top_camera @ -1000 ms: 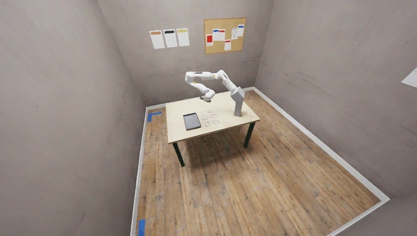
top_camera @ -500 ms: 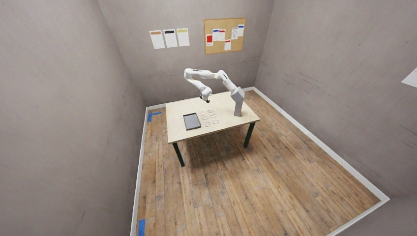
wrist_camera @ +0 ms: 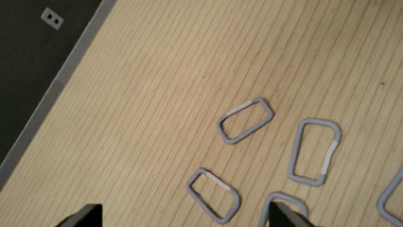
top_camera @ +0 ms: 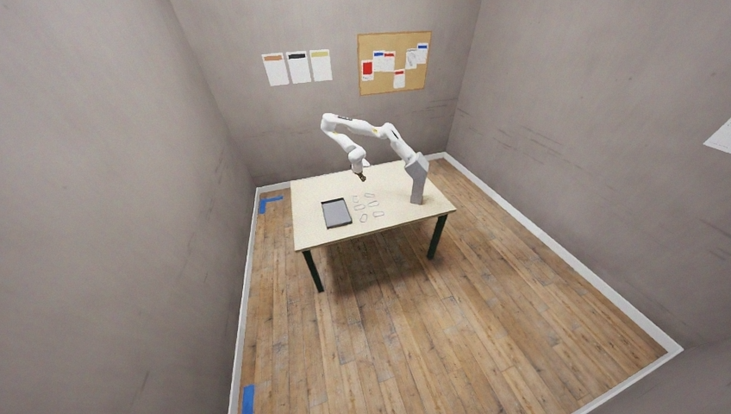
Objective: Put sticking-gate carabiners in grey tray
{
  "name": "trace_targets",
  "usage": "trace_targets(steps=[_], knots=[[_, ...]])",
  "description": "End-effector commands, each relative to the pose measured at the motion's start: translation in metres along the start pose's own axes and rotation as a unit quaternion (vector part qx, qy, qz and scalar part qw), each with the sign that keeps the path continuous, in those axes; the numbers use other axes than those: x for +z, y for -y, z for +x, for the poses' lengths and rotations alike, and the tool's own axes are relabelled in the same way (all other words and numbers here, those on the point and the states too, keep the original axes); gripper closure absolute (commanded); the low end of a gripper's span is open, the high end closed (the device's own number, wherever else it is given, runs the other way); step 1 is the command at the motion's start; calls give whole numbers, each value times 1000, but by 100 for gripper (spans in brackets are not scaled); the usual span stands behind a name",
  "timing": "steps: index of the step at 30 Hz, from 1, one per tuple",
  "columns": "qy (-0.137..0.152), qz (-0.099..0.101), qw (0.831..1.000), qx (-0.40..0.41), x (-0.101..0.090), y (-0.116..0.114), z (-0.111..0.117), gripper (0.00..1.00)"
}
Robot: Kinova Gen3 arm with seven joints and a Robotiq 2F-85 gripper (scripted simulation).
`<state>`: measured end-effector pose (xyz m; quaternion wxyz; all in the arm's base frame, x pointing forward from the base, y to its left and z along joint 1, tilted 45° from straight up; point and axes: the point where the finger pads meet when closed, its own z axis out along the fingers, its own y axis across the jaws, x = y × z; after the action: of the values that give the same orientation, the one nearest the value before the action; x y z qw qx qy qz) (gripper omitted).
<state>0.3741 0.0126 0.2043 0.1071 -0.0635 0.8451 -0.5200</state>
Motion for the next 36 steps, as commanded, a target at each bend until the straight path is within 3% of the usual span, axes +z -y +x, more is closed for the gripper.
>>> trace_targets(steps=[1, 5, 16, 17, 21, 33, 34, 36], knots=[[14, -72, 990, 118, -1, -2, 0, 0], [17, -89, 985, 146, -1, -2, 0, 0], [17, -89, 985, 146, -1, -2, 0, 0], [29, -158, 953, 258, -1, -6, 1, 0], [31, -172, 944, 281, -1, -6, 1, 0], [32, -175, 942, 285, -1, -6, 1, 0], [43, -239, 887, 392, -1, -10, 1, 0], [43, -241, 885, 395, -1, -10, 1, 0]])
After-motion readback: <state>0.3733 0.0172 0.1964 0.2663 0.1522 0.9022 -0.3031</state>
